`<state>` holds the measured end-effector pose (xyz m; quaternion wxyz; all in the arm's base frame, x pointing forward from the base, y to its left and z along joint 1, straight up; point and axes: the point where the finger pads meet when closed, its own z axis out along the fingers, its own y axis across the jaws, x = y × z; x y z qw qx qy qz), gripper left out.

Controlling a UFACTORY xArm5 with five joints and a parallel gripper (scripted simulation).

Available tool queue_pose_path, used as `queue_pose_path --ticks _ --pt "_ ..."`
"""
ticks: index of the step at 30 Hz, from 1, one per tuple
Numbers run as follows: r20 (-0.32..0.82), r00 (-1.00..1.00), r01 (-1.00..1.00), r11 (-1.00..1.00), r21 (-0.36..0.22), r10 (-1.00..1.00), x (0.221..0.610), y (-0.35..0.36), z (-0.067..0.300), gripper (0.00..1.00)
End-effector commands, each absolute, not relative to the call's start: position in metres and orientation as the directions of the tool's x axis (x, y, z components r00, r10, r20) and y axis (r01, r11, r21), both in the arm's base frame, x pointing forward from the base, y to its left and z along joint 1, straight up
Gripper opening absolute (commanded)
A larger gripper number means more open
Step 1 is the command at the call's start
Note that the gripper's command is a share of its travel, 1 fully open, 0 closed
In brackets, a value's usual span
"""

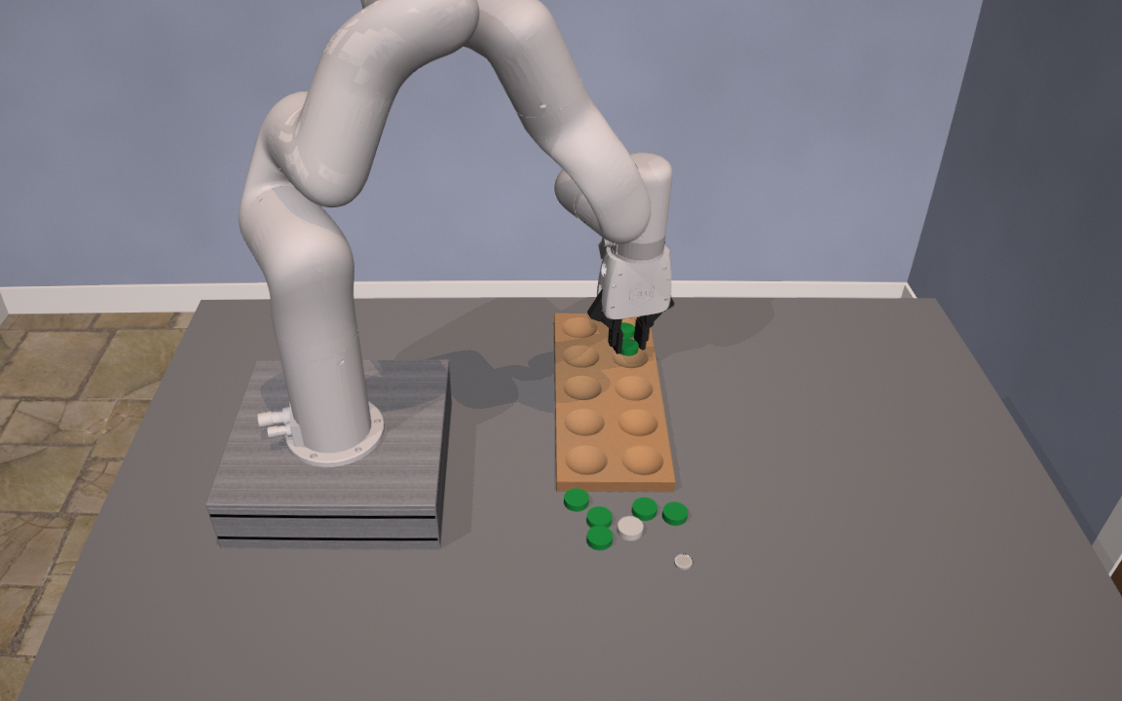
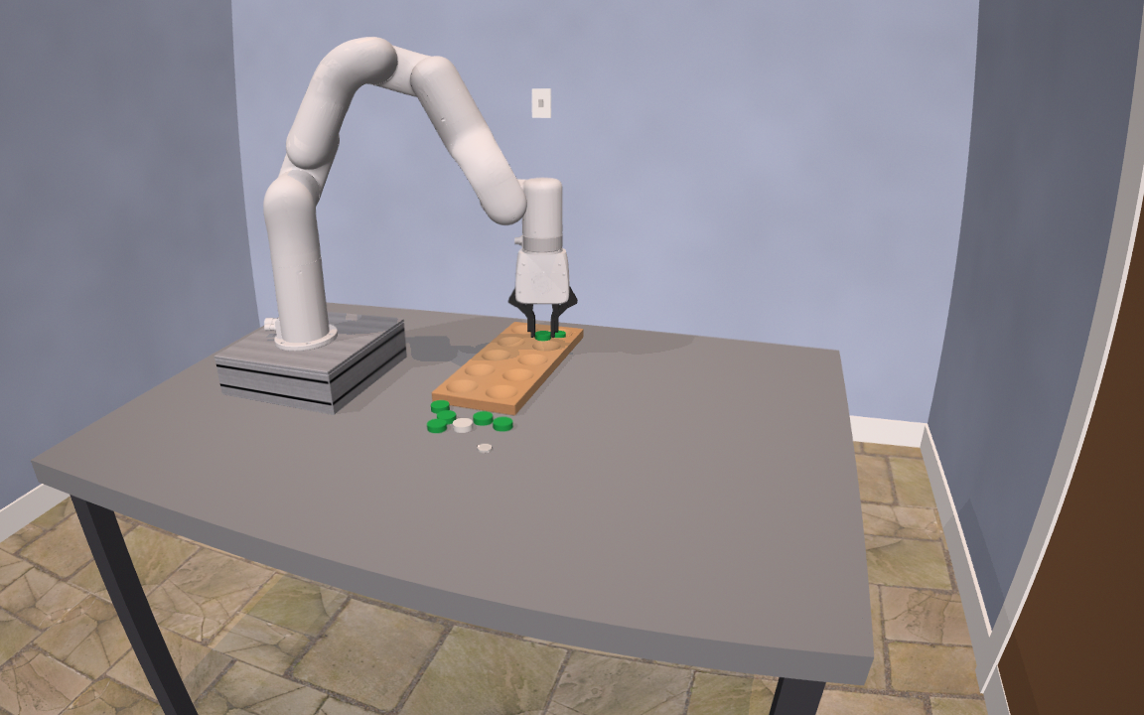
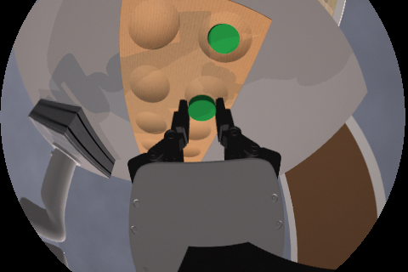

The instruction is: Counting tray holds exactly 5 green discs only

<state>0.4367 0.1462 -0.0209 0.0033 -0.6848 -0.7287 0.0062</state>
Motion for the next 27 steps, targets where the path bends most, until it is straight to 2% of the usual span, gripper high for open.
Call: queue_pose_path --ticks 1,27 --pt "-0.001 -0.062 0.998 0.062 -0.005 0.998 0.442 0.148 -0.028 0.0" --pt "-0.001 -0.062 0.998 0.062 -0.005 0.998 0.442 0.148 -0.042 0.0"
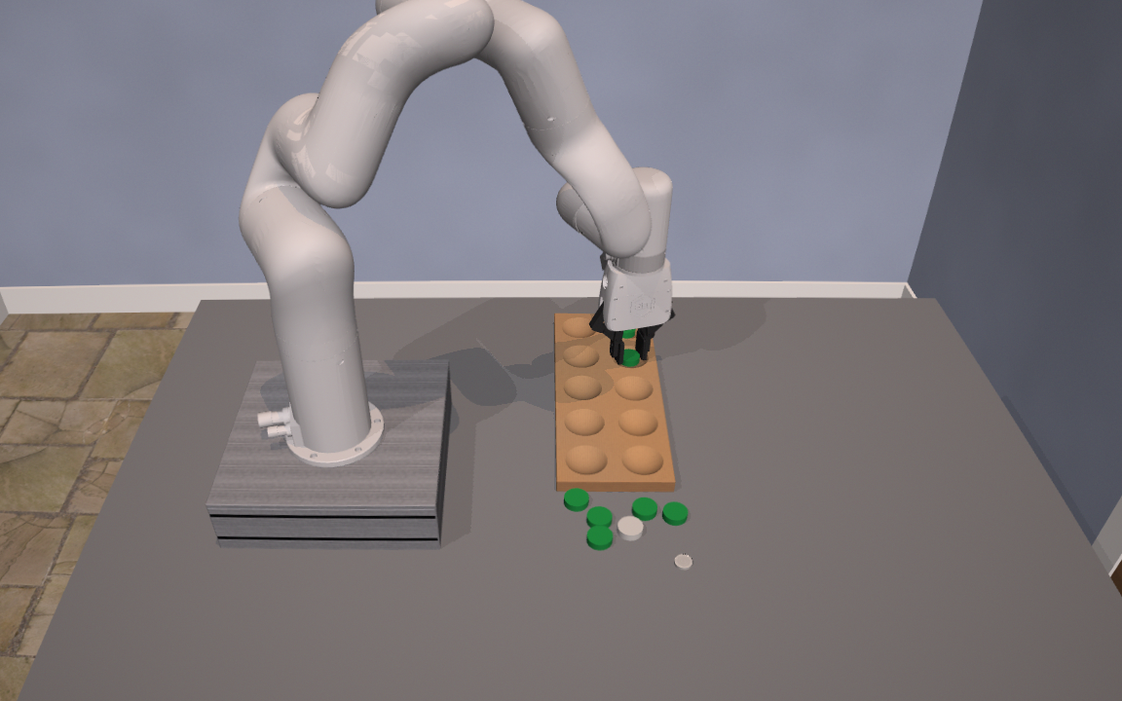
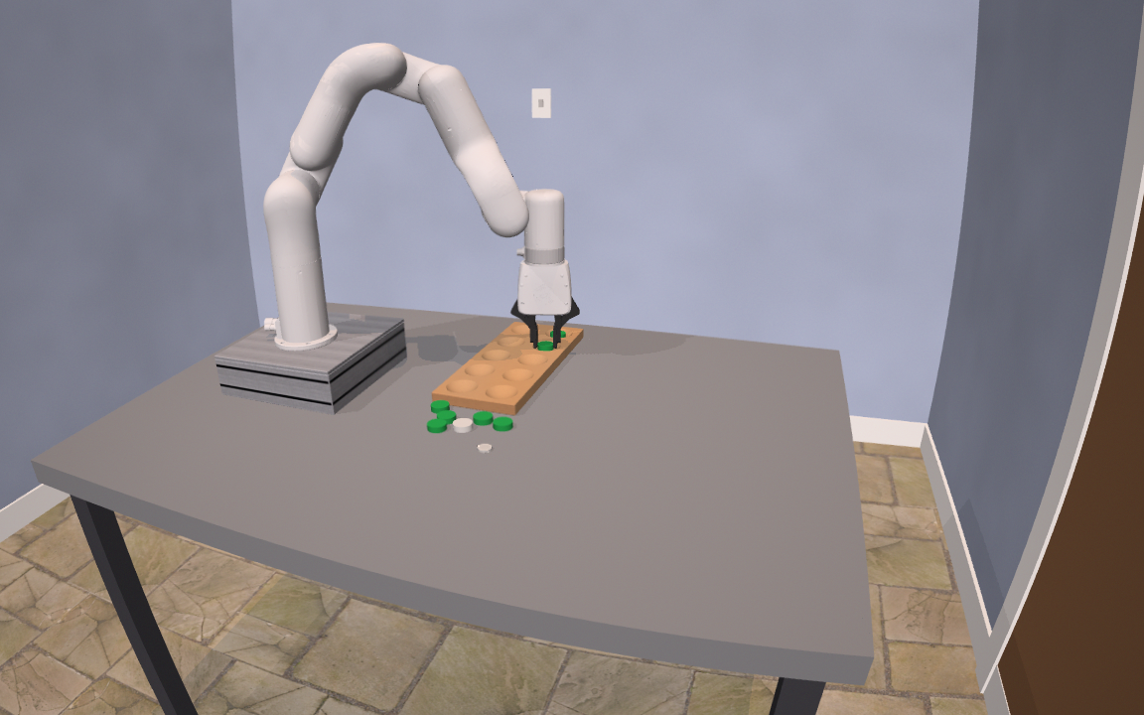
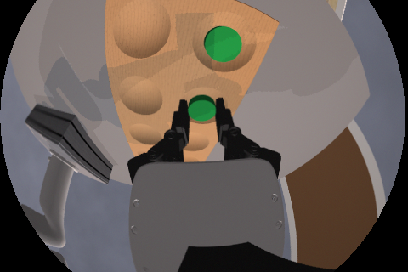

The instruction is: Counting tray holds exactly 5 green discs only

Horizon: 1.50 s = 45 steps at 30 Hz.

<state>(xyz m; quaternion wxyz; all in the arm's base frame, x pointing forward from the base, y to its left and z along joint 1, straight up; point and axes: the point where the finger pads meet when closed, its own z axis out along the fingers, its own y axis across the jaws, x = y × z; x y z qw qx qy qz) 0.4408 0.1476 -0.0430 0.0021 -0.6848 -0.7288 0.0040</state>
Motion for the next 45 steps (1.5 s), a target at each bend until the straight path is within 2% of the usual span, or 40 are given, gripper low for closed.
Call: queue_pose_path --ticks 1,4,5,39,45 --pt "-0.001 -0.062 0.998 0.062 -0.005 0.998 0.442 0.148 -0.042 0.0" --pt "-0.001 -0.062 0.998 0.062 -0.005 0.998 0.442 0.148 -0.042 0.0" --pt "-0.001 -0.062 0.998 0.062 -0.005 0.998 0.442 0.148 -0.042 0.37" --pt "-0.001 -0.062 0.998 0.062 -0.005 0.998 0.442 0.148 -0.041 0.37" --pt "-0.001 -0.062 0.998 0.062 -0.005 0.998 0.443 0.148 0.007 0.37"
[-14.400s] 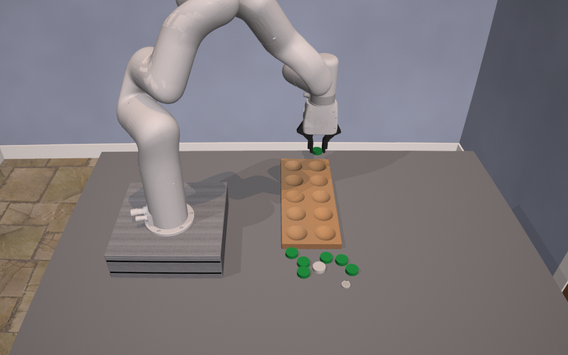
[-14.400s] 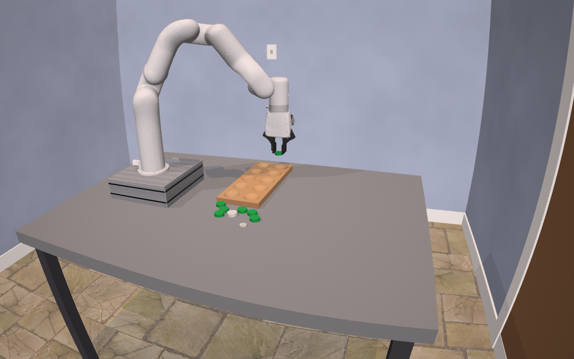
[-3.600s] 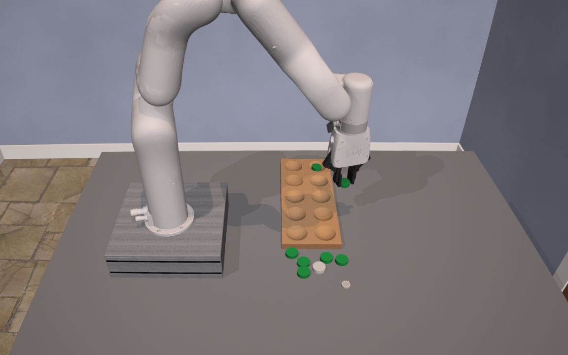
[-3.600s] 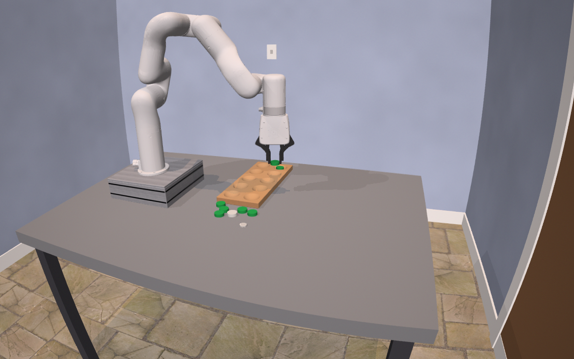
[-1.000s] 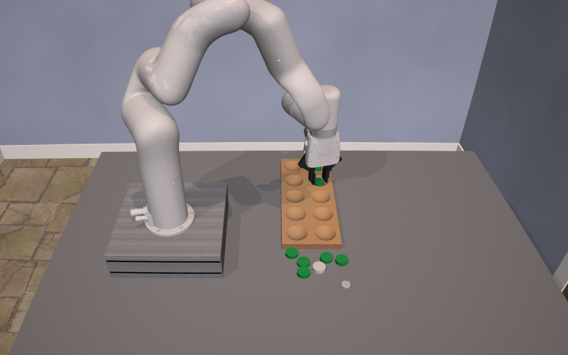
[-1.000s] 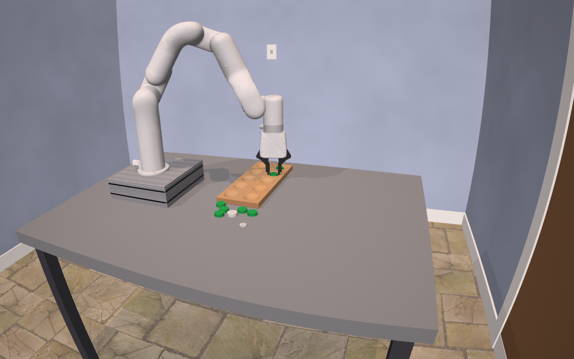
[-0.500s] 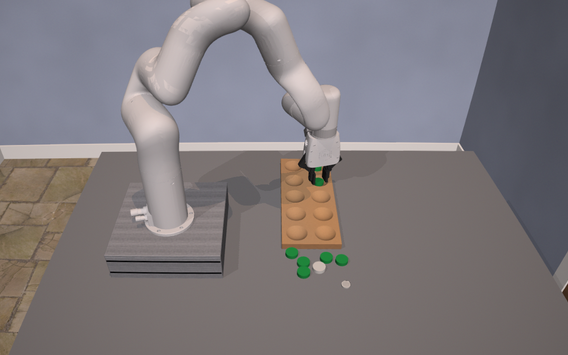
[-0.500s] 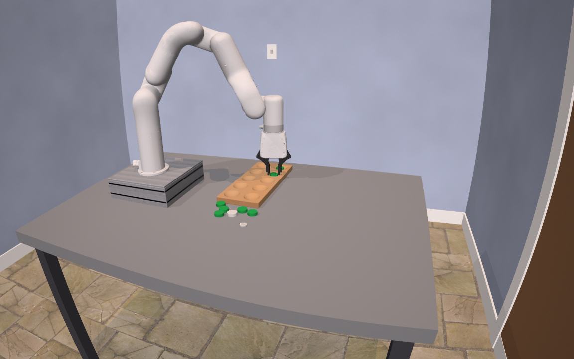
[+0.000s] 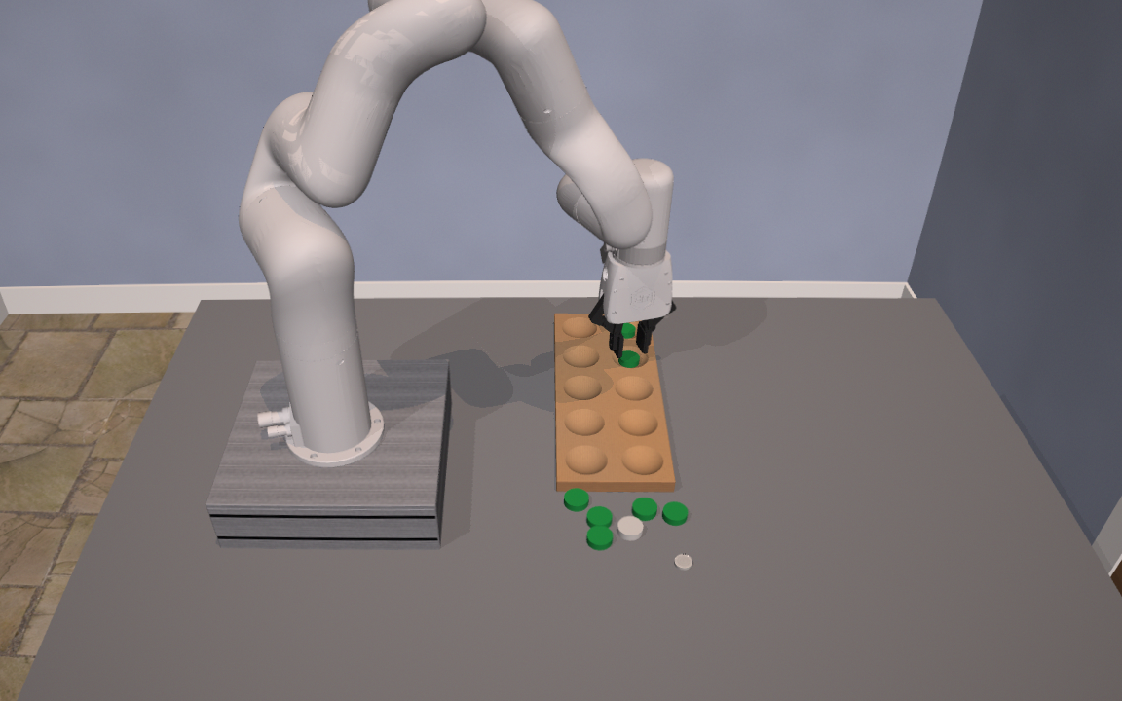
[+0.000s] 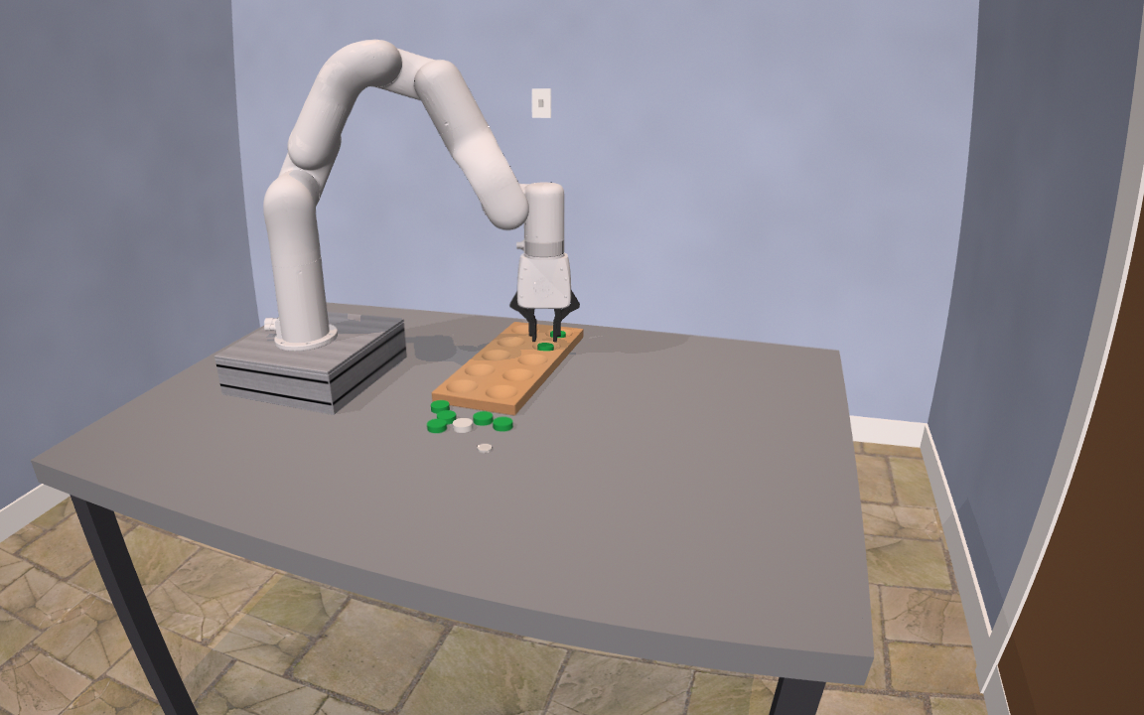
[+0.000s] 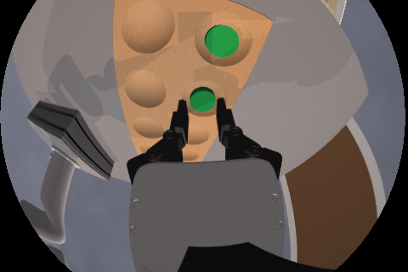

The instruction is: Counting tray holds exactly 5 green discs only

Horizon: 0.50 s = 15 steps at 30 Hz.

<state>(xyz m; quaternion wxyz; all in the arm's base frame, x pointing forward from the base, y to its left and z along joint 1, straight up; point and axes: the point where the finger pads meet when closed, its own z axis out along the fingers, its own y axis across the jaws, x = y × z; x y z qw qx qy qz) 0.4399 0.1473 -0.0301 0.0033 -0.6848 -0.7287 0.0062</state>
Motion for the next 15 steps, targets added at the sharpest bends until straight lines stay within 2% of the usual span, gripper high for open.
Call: queue_pose_path --ticks 1,7,11,12,15 --pt "-0.001 -0.062 0.998 0.062 -0.005 0.998 0.443 0.148 0.013 0.37" --pt "-0.001 -0.062 0.998 0.062 -0.005 0.998 0.443 0.149 0.056 0.37" --pt "-0.001 -0.062 0.998 0.062 -0.005 0.998 0.443 0.149 0.058 0.37" --pt "-0.001 -0.062 0.998 0.062 -0.005 0.998 0.443 0.149 0.058 0.47" --pt "-0.001 -0.062 0.998 0.062 -0.005 0.998 0.443 0.149 0.058 0.47"
